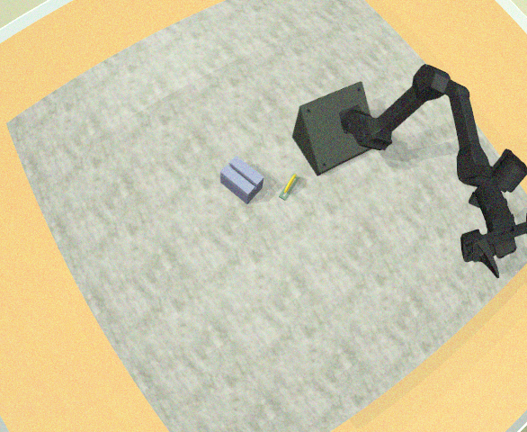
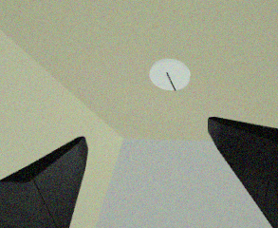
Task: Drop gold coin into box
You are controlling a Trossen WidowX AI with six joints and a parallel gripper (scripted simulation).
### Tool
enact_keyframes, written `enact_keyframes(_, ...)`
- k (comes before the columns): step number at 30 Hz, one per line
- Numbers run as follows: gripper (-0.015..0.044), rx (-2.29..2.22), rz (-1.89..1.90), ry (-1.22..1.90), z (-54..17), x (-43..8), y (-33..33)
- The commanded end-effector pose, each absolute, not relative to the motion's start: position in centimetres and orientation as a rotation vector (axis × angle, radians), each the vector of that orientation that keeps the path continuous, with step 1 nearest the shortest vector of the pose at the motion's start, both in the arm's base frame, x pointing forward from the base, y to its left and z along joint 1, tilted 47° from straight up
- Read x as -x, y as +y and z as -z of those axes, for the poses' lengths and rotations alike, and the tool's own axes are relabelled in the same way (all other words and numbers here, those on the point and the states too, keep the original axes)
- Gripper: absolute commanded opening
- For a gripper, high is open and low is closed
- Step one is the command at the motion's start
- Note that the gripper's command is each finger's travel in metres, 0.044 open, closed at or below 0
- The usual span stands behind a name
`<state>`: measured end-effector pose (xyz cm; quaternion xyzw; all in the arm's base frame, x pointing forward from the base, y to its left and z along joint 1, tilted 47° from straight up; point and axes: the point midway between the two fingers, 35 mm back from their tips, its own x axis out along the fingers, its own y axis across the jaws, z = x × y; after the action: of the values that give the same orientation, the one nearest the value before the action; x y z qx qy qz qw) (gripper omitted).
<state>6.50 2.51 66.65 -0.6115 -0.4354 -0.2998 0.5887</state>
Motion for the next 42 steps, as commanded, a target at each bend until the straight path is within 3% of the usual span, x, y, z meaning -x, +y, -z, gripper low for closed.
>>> enact_keyframes(1,0.0374,1.431,0.692,-1.015,-66.6,-6.7,2.8)
enact_keyframes(9,0.0164,1.682,0.389,-0.981,-61.6,-14.1,11.2)
enact_keyframes(18,0.0161,1.854,-0.091,-0.743,-50.7,-24.7,16.1)
enact_keyframes(28,0.0161,1.759,-0.579,-0.246,-35.6,-33.0,13.5)
enact_keyframes(35,0.0161,1.487,-0.830,0.185,-24.8,-34.5,8.6)
enact_keyframes(42,0.0161,1.025,-1.001,0.613,-15.5,-31.7,4.2)
